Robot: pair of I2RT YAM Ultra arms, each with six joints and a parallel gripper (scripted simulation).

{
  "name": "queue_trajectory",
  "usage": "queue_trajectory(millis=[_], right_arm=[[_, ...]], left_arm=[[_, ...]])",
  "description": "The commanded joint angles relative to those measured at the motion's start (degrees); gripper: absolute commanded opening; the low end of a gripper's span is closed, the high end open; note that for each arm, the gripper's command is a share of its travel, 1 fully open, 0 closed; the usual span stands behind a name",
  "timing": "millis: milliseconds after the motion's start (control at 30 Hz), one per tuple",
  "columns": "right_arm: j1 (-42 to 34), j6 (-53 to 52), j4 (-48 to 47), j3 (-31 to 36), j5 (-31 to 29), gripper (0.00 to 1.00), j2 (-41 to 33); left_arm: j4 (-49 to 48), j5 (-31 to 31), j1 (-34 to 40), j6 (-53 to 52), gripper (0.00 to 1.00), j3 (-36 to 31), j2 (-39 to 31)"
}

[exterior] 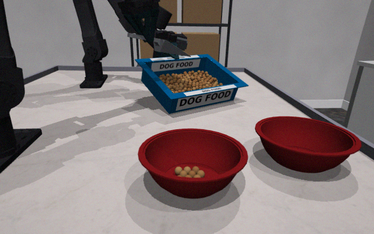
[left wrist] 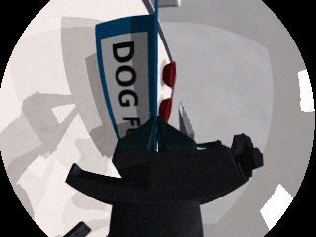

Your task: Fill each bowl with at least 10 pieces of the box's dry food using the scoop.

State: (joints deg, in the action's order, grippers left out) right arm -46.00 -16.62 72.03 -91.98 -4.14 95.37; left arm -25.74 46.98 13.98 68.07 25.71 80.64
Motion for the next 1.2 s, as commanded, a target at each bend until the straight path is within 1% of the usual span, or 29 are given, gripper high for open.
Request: queue_trajectory(millis=[0,300,367,400,433,500,533,633,667,700,733,767,1000,1067,1133,1167], right_arm=[[-1.11,-0.77,3.47,-3.79,-0.69,0.00,0.78],[-2.30,-1.57,8.05,-9.26,-0.78,0.00,1.55],[-0.79,-1.13,6.03,-8.21,-0.77,0.00,-0.89],[-1.12,-1.36,4.85,-7.90,-0.76,0.00,-0.50],[-1.58,-1.37,6.64,-8.10,-0.75,0.00,-0.59],[-1.58,-1.37,6.64,-8.10,-0.75,0.00,-0.59],[-1.57,-1.33,4.57,-5.19,-0.76,0.00,-0.56],[-1.86,-1.37,4.51,-5.88,-0.75,0.00,-1.06],[0.11,-0.28,4.68,-8.31,-0.83,0.00,2.14],[0.29,0.43,4.48,-8.33,-0.46,0.00,1.88],[0.83,1.27,4.24,-6.96,0.42,0.00,2.13],[1.50,2.19,4.12,-3.99,0.91,0.00,2.24],[7.58,9.49,1.64,-2.30,3.18,0.00,3.83],[7.58,9.49,1.64,-2.30,3.18,0.00,3.83],[8.65,10.69,1.26,-3.75,3.73,0.00,2.13],[9.09,10.90,1.22,-1.72,3.95,0.00,2.02]], left_arm=[[-2.86,0.96,-0.34,-1.27,0.00,2.25,-2.34],[-2.86,0.96,-0.34,-1.27,0.00,2.25,-2.34],[-2.86,0.96,-0.34,-1.27,0.00,2.25,-2.34],[-2.86,0.96,-0.34,-1.27,0.00,2.25,-2.34],[-2.86,0.96,-0.34,-1.27,0.00,2.25,-2.34],[-2.86,0.96,-0.34,-1.27,0.00,2.25,-2.34],[-2.86,0.96,-0.34,-1.27,0.00,2.25,-2.34],[-2.86,0.96,-0.34,-1.27,0.00,2.25,-2.34],[-2.86,0.96,-0.34,-1.27,0.00,2.25,-2.34],[-2.86,0.96,-0.34,-1.27,0.00,2.25,-2.34],[-2.86,0.96,-0.34,-1.27,0.00,2.25,-2.34],[-2.86,0.96,-0.34,-1.27,0.00,2.25,-2.34],[-2.86,0.96,-0.34,-1.27,0.00,2.25,-2.34],[-2.86,0.96,-0.34,-1.27,0.00,2.25,-2.34],[-2.86,0.96,-0.34,-1.27,0.00,2.25,-2.34],[-2.86,0.96,-0.34,-1.27,0.00,2.25,-2.34]])
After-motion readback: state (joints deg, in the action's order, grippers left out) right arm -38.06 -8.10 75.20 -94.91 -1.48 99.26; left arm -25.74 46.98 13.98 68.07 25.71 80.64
